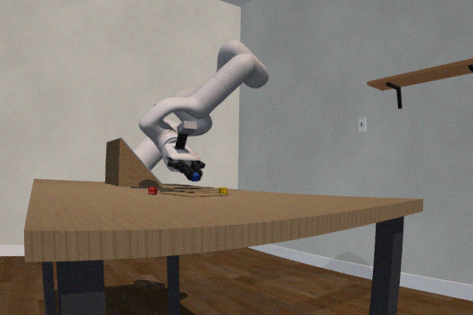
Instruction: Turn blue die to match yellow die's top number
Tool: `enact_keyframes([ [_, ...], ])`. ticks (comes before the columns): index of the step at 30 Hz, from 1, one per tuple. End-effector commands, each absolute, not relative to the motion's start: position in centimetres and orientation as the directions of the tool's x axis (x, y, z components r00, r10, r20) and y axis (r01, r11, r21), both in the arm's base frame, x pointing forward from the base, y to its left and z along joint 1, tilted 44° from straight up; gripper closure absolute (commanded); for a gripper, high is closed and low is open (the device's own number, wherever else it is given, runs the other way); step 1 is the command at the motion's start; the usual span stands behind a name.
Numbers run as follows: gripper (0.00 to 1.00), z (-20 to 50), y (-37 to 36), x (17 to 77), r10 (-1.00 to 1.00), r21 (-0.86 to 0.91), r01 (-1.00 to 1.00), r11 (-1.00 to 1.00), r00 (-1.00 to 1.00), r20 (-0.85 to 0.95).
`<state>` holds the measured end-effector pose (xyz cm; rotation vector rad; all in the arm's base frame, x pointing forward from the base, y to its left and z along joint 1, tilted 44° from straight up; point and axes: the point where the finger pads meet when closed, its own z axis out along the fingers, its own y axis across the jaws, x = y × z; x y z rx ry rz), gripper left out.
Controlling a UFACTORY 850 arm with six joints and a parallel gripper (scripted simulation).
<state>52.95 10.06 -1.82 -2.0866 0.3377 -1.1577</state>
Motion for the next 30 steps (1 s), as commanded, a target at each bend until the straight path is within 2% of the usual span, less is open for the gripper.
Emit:
enact_keyframes([
  [1,0.85,-2.51,10.72,52.98,-0.534,-0.696,0.109,-0.71,0.56,0.633],
  [30,0.85,-3.43,11.6,52.84,-0.534,-0.696,0.109,-0.71,0.56,0.633],
])
